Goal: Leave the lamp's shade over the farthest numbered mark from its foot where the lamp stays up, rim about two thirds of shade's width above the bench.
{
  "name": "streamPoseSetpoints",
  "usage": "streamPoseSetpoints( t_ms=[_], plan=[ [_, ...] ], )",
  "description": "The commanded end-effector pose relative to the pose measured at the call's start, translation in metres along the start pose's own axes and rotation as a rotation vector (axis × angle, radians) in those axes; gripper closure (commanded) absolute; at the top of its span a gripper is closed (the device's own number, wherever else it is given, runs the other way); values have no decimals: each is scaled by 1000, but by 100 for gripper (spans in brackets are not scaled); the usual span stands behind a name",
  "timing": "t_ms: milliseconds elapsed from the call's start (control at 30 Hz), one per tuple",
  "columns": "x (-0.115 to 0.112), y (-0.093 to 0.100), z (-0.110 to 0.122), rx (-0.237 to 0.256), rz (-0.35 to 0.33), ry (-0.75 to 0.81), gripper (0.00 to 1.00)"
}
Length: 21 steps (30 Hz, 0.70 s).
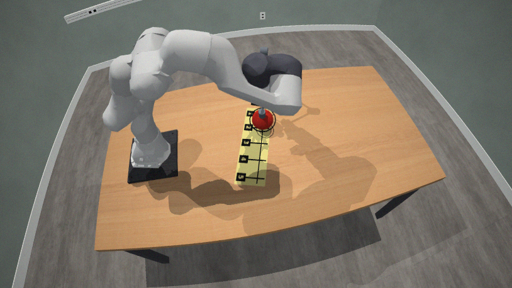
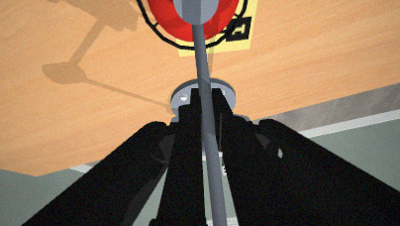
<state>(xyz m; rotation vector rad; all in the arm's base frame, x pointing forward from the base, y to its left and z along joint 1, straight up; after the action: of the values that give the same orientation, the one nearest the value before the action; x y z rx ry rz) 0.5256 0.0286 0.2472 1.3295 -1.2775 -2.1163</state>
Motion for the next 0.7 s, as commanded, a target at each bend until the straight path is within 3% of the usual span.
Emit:
streamPoseSetpoints(
  t_ms=[0,667],
  plan=[
    [20,8,-6,-9,-41,78,90],
    [56,27,-18,-12,-54,103,90]
  ],
)
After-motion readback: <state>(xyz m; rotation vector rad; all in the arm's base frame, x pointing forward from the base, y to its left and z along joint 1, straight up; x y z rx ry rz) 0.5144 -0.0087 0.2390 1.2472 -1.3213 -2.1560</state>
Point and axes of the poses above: the point where the finger pads meet when closed, its own y axis back along the fingers, its own z axis across the jaws, x = y × z, the point moved 7 cm from there along y, back along the fingers, and after that the axes turned 11 degrees about -y, right-handed, at the moved point
